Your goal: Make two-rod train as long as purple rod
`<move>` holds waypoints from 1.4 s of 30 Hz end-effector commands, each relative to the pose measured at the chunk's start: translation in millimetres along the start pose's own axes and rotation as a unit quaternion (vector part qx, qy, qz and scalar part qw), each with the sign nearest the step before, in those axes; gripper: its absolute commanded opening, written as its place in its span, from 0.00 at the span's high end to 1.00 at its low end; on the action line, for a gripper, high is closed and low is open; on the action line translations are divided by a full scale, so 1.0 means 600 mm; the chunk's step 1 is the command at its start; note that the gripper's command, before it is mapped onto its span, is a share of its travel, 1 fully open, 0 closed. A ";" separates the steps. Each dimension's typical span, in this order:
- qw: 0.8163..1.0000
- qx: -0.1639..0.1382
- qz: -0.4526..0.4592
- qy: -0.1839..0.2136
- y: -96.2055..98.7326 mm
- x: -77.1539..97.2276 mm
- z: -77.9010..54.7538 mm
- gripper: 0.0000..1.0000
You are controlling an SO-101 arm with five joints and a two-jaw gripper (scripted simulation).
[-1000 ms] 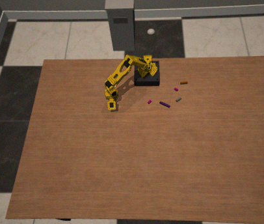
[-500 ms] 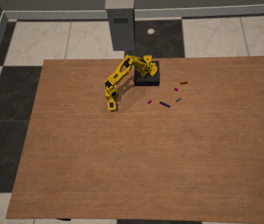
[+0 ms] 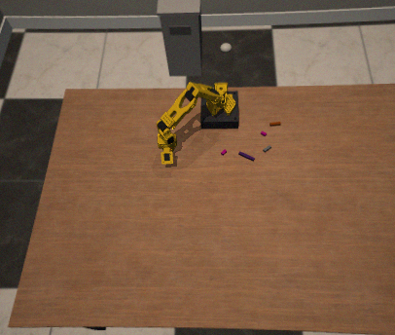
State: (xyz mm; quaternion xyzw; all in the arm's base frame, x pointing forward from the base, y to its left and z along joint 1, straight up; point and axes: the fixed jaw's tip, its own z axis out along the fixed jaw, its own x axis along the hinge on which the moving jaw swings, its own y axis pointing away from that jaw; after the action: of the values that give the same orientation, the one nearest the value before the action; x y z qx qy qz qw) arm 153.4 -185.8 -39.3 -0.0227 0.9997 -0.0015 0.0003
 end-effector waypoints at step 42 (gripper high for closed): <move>1.000 0.001 -0.002 -0.002 -0.003 0.005 0.002 1.00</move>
State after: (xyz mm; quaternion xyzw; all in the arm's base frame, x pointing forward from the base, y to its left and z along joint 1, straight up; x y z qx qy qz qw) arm 153.5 -186.7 -39.3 -0.0274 0.9996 -0.0035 0.0018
